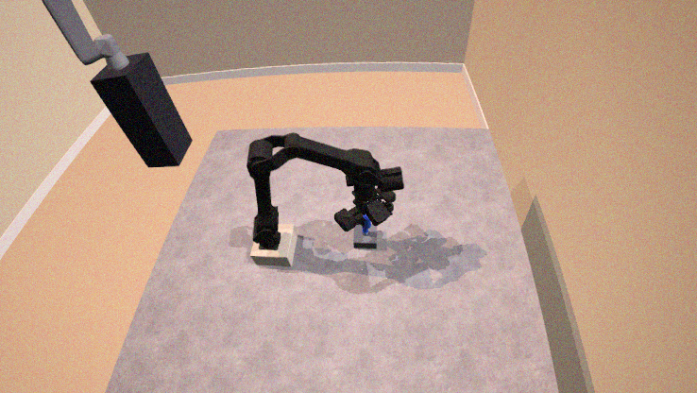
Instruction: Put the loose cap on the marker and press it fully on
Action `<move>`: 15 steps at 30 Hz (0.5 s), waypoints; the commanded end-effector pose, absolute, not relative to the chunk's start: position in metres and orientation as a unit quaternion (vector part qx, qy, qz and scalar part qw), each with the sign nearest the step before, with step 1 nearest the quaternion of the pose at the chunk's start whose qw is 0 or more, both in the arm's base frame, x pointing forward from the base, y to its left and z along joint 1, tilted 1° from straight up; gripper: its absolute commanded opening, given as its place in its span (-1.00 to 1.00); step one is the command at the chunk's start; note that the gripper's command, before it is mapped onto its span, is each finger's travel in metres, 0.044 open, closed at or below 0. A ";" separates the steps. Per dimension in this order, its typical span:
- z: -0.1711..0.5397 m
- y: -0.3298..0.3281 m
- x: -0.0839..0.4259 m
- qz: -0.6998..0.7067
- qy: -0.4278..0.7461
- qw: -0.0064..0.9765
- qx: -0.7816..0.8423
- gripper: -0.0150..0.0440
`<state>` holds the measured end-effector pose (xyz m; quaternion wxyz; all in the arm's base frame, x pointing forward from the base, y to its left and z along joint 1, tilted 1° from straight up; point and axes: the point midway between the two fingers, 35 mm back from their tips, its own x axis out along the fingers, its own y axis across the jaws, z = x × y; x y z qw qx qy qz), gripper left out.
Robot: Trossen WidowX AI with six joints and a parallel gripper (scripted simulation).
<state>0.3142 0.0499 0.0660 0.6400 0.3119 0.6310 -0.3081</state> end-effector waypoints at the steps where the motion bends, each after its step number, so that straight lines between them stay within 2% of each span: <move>1: 0.056 0.050 0.312 -0.311 0.635 0.636 0.311 -0.49; 15: 0.034 0.049 0.310 -0.311 0.635 0.636 0.311 -0.49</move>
